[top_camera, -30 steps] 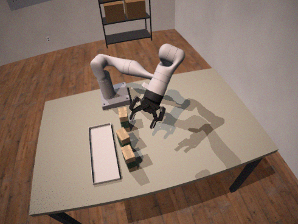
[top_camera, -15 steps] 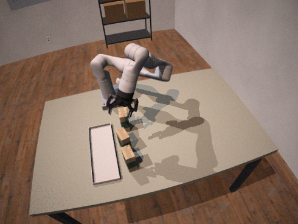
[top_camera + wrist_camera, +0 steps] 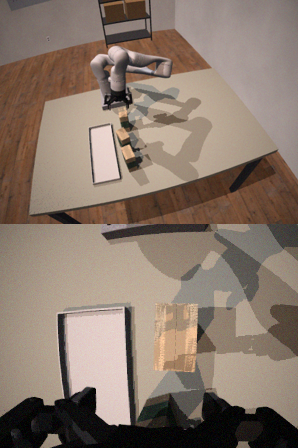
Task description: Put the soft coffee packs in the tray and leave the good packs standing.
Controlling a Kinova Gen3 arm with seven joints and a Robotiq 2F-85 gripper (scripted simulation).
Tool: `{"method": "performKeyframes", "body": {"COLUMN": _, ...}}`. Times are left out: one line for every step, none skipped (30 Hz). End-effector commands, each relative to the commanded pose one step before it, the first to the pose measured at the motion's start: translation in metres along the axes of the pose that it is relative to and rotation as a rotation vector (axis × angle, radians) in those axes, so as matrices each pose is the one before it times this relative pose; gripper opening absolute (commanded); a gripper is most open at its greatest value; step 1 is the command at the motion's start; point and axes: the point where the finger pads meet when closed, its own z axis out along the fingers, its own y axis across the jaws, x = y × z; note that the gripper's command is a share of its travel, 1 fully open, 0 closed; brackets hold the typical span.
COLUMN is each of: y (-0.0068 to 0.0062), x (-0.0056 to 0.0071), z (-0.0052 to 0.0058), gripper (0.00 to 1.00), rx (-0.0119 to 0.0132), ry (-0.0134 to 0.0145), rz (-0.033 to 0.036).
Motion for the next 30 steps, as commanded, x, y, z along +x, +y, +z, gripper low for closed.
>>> {"method": "performKeyframes", "body": {"y": 0.00256, "x": 0.00864, "z": 0.00201, "gripper": 1.0, "rx": -0.03268, "ry": -0.0004, "rz": 0.00843}}
{"method": "performKeyframes", "body": {"y": 0.0, "x": 0.0, "z": 0.0, "gripper": 1.0, "rx": 0.0, "ry": 0.0, "rz": 0.0}}
{"method": "performKeyframes", "body": {"y": 0.00125, "x": 0.00456, "z": 0.0019, "gripper": 1.0, "rx": -0.01278, "ry": 0.0055, "rz": -0.00236}}
{"method": "performKeyframes", "body": {"y": 0.00123, "x": 0.00422, "z": 0.00177, "gripper": 1.0, "rx": -0.01205, "ry": 0.00496, "rz": -0.00222}}
{"method": "performKeyframes", "body": {"y": 0.0012, "x": 0.00389, "z": 0.00165, "gripper": 1.0, "rx": -0.01129, "ry": 0.00446, "rz": -0.00208}}
{"method": "performKeyframes", "body": {"y": 0.00116, "x": 0.00357, "z": 0.00153, "gripper": 1.0, "rx": -0.01051, "ry": 0.00399, "rz": -0.00194}}
{"method": "performKeyframes", "body": {"y": 0.00111, "x": 0.00326, "z": 0.00141, "gripper": 1.0, "rx": -0.00973, "ry": 0.00355, "rz": -0.00179}}
{"method": "performKeyframes", "body": {"y": 0.00105, "x": 0.00296, "z": 0.00129, "gripper": 1.0, "rx": -0.00895, "ry": 0.00315, "rz": -0.00165}}
{"method": "performKeyframes", "body": {"y": 0.00098, "x": 0.00267, "z": 0.00117, "gripper": 1.0, "rx": -0.00816, "ry": 0.00278, "rz": -0.0015}}
{"method": "performKeyframes", "body": {"y": 0.00091, "x": 0.0024, "z": 0.00106, "gripper": 1.0, "rx": -0.00739, "ry": 0.00244, "rz": -0.00136}}
{"method": "performKeyframes", "body": {"y": 0.00083, "x": 0.00213, "z": 0.00095, "gripper": 1.0, "rx": -0.00663, "ry": 0.00213, "rz": -0.00122}}
{"method": "performKeyframes", "body": {"y": 0.00075, "x": 0.00187, "z": 0.00084, "gripper": 1.0, "rx": -0.00588, "ry": 0.00184, "rz": -0.00108}}
{"method": "performKeyframes", "body": {"y": 0.00066, "x": 0.00163, "z": 0.00074, "gripper": 1.0, "rx": -0.00516, "ry": 0.00158, "rz": -0.00095}}
{"method": "performKeyframes", "body": {"y": 0.00058, "x": 0.00141, "z": 0.00064, "gripper": 1.0, "rx": -0.00447, "ry": 0.00134, "rz": -0.00082}}
{"method": "performKeyframes", "body": {"y": 0.0005, "x": 0.00119, "z": 0.00054, "gripper": 1.0, "rx": -0.00381, "ry": 0.00112, "rz": -0.0007}}
{"method": "performKeyframes", "body": {"y": 0.00042, "x": 0.00099, "z": 0.00045, "gripper": 1.0, "rx": -0.00318, "ry": 0.00092, "rz": -0.00059}}
{"method": "performKeyframes", "body": {"y": 0.00035, "x": 0.00081, "z": 0.00037, "gripper": 1.0, "rx": -0.0026, "ry": 0.00074, "rz": -0.00048}}
{"method": "performKeyframes", "body": {"y": 0.0, "x": 0.0, "z": 0.0, "gripper": 1.0, "rx": 0.0, "ry": 0.0, "rz": 0.0}}
{"method": "performKeyframes", "body": {"y": 0.0, "x": 0.0, "z": 0.0, "gripper": 1.0, "rx": 0.0, "ry": 0.0, "rz": 0.0}}
{"method": "performKeyframes", "body": {"y": 0.00028, "x": 0.00064, "z": 0.00029, "gripper": 1.0, "rx": -0.00207, "ry": 0.00058, "rz": -0.00038}}
{"method": "performKeyframes", "body": {"y": 0.00021, "x": 0.00049, "z": 0.00022, "gripper": 1.0, "rx": -0.00159, "ry": 0.00044, "rz": -0.00029}}
{"method": "performKeyframes", "body": {"y": 0.00016, "x": 0.00036, "z": 0.00016, "gripper": 1.0, "rx": -0.00116, "ry": 0.00032, "rz": -0.00021}}
{"method": "performKeyframes", "body": {"y": 0.00011, "x": 0.00024, "z": 0.00011, "gripper": 1.0, "rx": -0.00079, "ry": 0.00022, "rz": -0.00015}}
{"method": "performKeyframes", "body": {"y": 0.00007, "x": 0.00015, "z": 0.00007, "gripper": 1.0, "rx": -0.00049, "ry": 0.00014, "rz": -0.00009}}
{"method": "performKeyframes", "body": {"y": 0.00003, "x": 0.00008, "z": 0.00004, "gripper": 1.0, "rx": -0.00026, "ry": 0.00007, "rz": -0.00005}}
{"method": "performKeyframes", "body": {"y": 0.00001, "x": 0.00003, "z": 0.00001, "gripper": 1.0, "rx": -0.0001, "ry": 0.00003, "rz": -0.00002}}
{"method": "performKeyframes", "body": {"y": 0.0, "x": 0.0, "z": 0.0, "gripper": 1.0, "rx": -0.00001, "ry": 0.0, "rz": 0.0}}
{"method": "performKeyframes", "body": {"y": 0.0, "x": 0.0, "z": 0.0, "gripper": 1.0, "rx": 0.0, "ry": 0.0, "rz": 0.0}}
{"method": "performKeyframes", "body": {"y": 0.0, "x": 0.0, "z": 0.0, "gripper": 1.0, "rx": 0.0, "ry": 0.0, "rz": 0.0}}
{"method": "performKeyframes", "body": {"y": 0.0, "x": 0.0, "z": 0.0, "gripper": 1.0, "rx": 0.0, "ry": 0.0, "rz": 0.0}}
